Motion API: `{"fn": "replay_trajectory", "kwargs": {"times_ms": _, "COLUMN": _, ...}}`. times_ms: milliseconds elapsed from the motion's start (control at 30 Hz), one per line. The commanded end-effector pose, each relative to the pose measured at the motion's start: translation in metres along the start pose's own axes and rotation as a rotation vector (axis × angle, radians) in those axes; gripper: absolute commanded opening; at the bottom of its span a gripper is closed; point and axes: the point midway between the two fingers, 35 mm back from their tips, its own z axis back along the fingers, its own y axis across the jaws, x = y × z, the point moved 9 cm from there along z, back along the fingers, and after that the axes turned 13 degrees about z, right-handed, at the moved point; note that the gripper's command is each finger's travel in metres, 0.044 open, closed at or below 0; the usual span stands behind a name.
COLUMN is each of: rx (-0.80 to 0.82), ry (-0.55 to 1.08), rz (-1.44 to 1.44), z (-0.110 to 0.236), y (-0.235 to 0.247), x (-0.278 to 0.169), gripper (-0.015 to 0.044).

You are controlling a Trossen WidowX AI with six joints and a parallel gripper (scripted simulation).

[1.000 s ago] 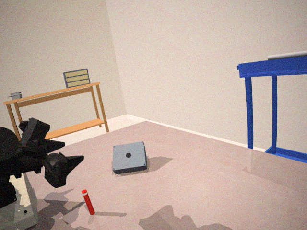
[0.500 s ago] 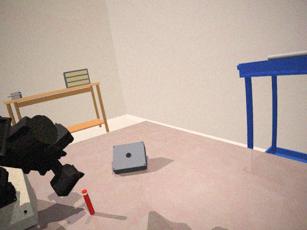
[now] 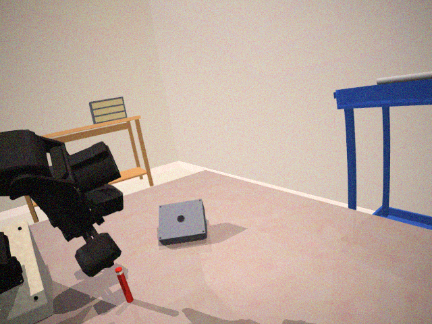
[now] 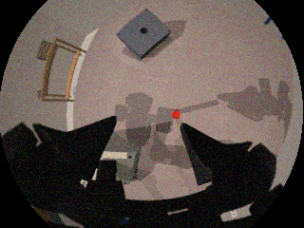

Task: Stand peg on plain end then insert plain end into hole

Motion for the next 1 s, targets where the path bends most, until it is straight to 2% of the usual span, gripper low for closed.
{"fn": "replay_trajectory", "kwargs": {"times_ms": 0, "rx": -0.051, "ry": 0.116, "rz": 0.013, "z": -0.002, "y": 0.001, "x": 0.011, "gripper": 0.044}}
{"fn": "replay_trajectory", "kwargs": {"times_ms": 400, "rx": -0.306, "ry": 0.391, "rz": 0.13, "z": -0.007, "y": 0.011, "x": 0.051, "gripper": 0.044}}
{"fn": "replay_trajectory", "kwargs": {"times_ms": 767, "rx": -0.324, "ry": 0.402, "rz": 0.14, "z": -0.008, "y": 0.011, "x": 0.053, "gripper": 0.044}}
{"fn": "replay_trajectory", "kwargs": {"times_ms": 967, "rx": -0.317, "ry": 0.408, "rz": 0.179, "z": -0.023, "y": 0.006, "x": 0.047, "gripper": 0.044}}
